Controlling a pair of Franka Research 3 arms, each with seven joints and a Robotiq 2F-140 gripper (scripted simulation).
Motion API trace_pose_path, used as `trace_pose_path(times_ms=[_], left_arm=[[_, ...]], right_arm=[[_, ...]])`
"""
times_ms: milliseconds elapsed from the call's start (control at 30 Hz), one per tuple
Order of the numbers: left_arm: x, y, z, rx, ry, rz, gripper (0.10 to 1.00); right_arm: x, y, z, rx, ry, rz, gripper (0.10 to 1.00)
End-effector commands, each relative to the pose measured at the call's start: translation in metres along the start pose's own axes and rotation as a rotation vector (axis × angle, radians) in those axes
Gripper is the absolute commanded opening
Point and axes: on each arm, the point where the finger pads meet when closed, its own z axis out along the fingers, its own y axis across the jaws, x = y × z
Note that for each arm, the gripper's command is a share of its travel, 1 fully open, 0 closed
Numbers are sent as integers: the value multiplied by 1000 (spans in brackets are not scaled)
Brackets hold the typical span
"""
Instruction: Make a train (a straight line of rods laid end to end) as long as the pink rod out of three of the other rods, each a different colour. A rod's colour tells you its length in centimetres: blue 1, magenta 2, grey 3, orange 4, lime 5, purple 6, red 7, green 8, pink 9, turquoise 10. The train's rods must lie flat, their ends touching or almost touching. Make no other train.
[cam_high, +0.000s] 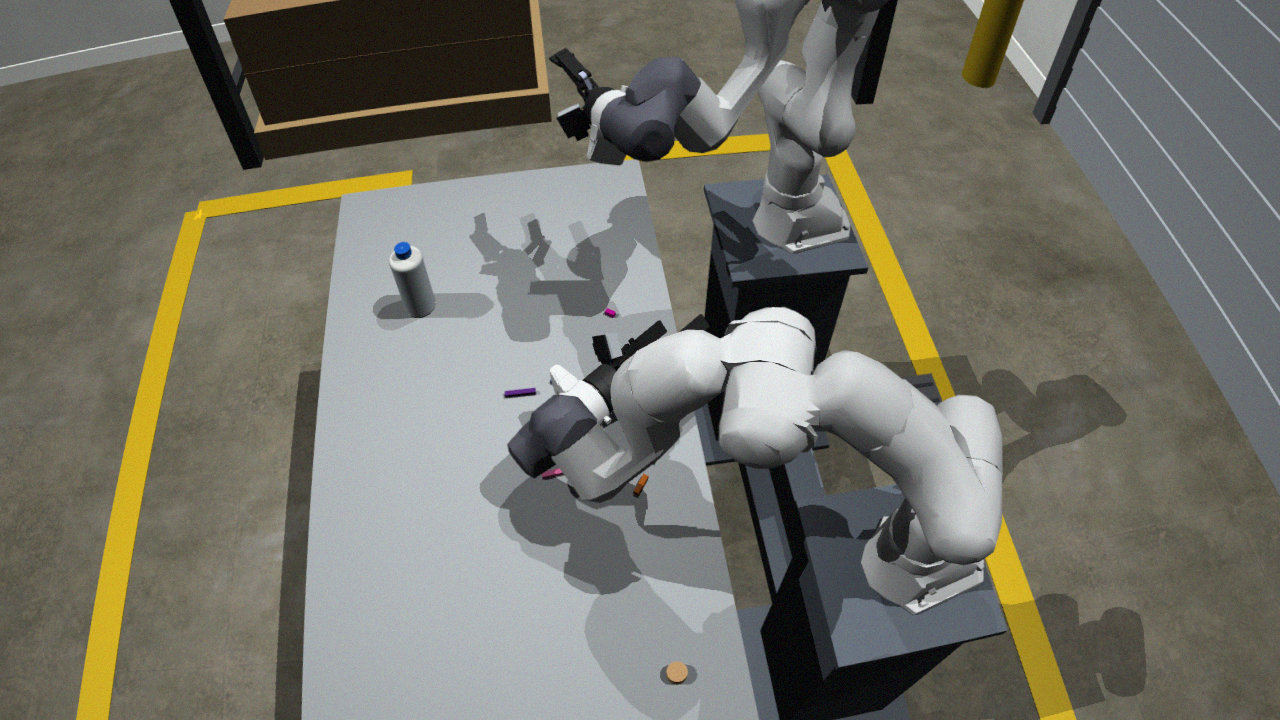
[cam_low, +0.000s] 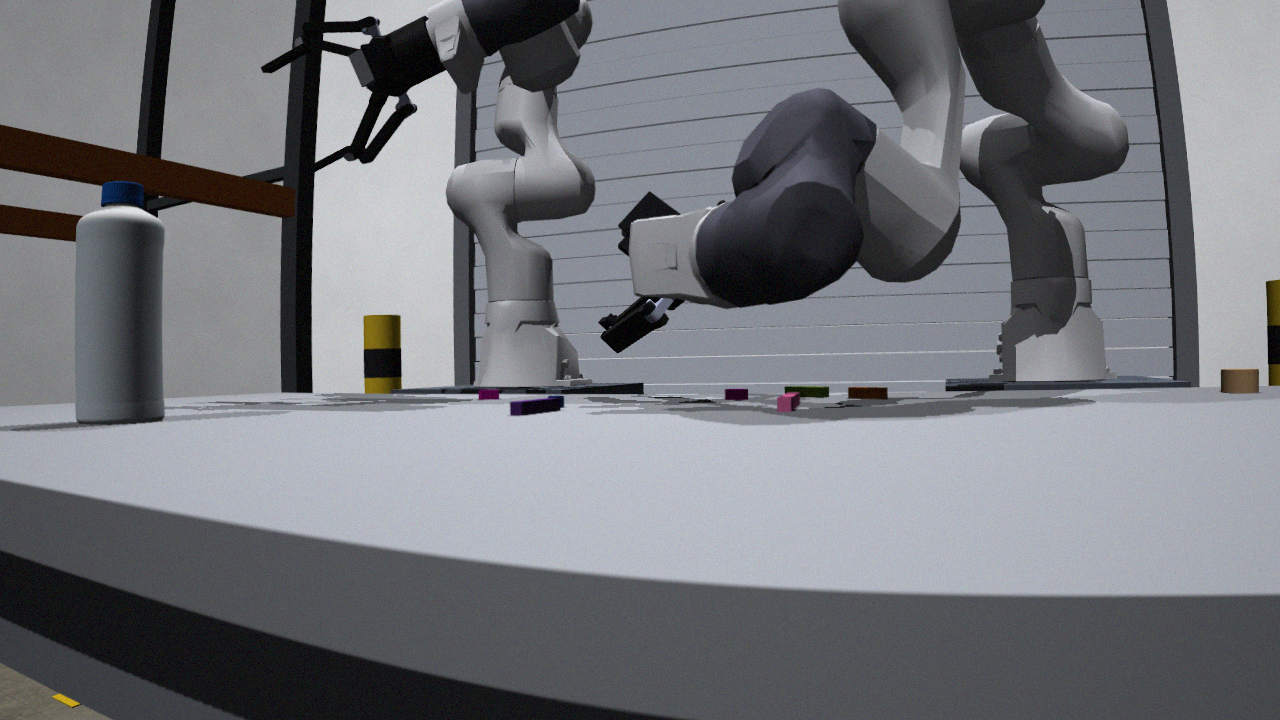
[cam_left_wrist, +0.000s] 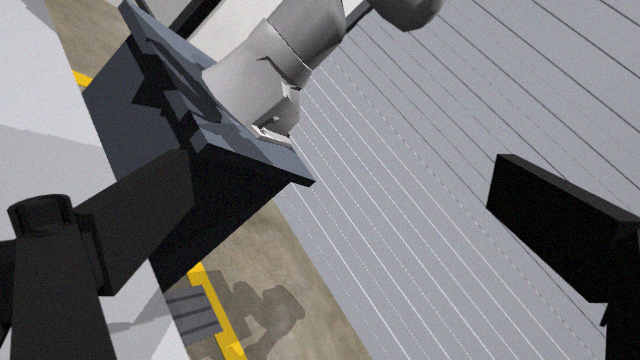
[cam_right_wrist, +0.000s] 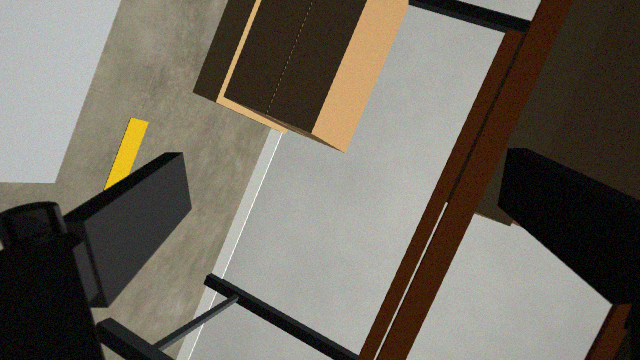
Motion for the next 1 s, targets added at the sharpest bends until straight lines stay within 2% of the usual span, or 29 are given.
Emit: trace_pose_path(times_ms=[0,567,667,733,800,900,967], left_arm=[[0,0,0,0,0,0,1000],[0,0,0,0,0,0,1000],[0,2,-4,8,-12,-4,1000],[1,5,-12,25,-36,-15,1000],[2,12,-27,59,-79,-34,1000],[4,29,-67,153,-178,-84,1000],[5,37,-87,204,-221,-109,1000]], right_arm=[[0,0,0,0,0,0,1000],[0,0,0,0,0,0,1000],[-1,0,1,3,-3,3,1000],[-2,0,3,9,-9,9,1000],[-4,1,8,21,-21,21,1000],[-11,1,18,50,-52,51,1000],[-18,2,28,78,-82,81,1000]])
